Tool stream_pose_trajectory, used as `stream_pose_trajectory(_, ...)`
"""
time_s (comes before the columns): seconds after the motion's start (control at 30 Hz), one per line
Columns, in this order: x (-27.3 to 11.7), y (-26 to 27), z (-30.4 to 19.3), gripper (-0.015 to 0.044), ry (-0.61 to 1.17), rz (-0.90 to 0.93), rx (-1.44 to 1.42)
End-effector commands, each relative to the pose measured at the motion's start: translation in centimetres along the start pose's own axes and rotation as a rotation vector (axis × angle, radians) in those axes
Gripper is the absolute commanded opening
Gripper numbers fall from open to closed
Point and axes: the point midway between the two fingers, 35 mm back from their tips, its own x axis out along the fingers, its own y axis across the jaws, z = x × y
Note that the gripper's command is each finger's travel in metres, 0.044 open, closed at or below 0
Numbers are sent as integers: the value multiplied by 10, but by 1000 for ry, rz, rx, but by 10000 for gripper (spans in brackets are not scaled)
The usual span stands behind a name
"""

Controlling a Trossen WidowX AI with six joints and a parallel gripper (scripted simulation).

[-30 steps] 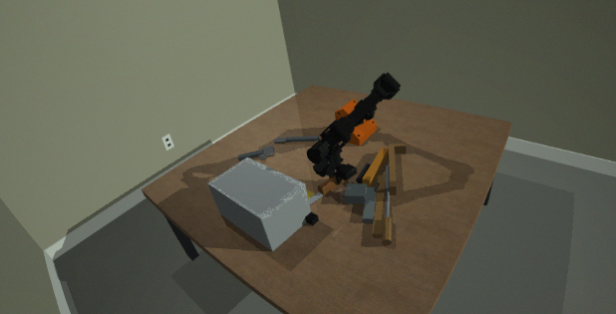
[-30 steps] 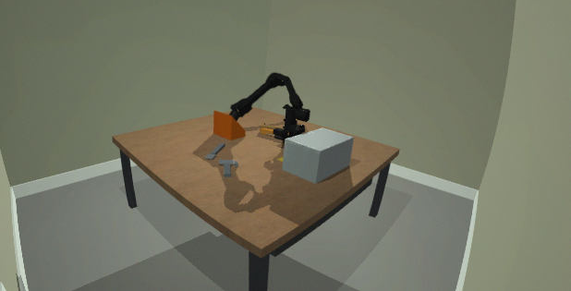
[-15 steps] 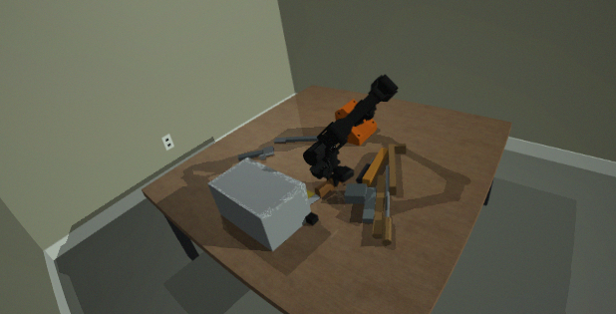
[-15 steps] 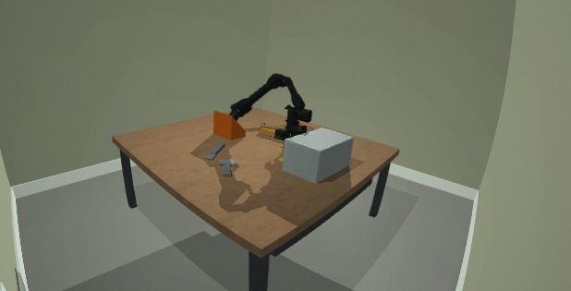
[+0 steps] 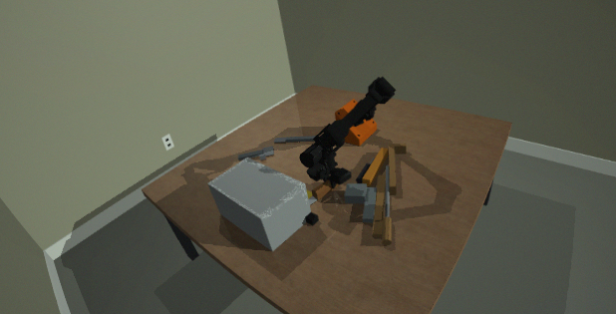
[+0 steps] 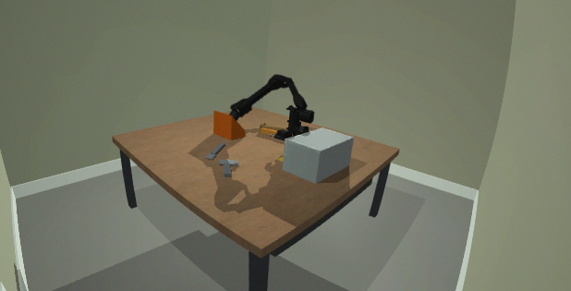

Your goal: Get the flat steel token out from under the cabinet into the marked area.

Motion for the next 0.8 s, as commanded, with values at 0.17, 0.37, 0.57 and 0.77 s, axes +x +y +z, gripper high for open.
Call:
stream_pose_trajectory(0.17, 0, 1, 9, 0, -1, 2, -4)
stream_pose_trajectory(0.37, 0, 1, 15, 0, -1, 2, -4)
stream_pose_trajectory(0.57, 0, 1, 20, 0, -1, 2, -4)
stream_pose_trajectory(0.77, 0, 2, 26, 0, -2, 2, -5)
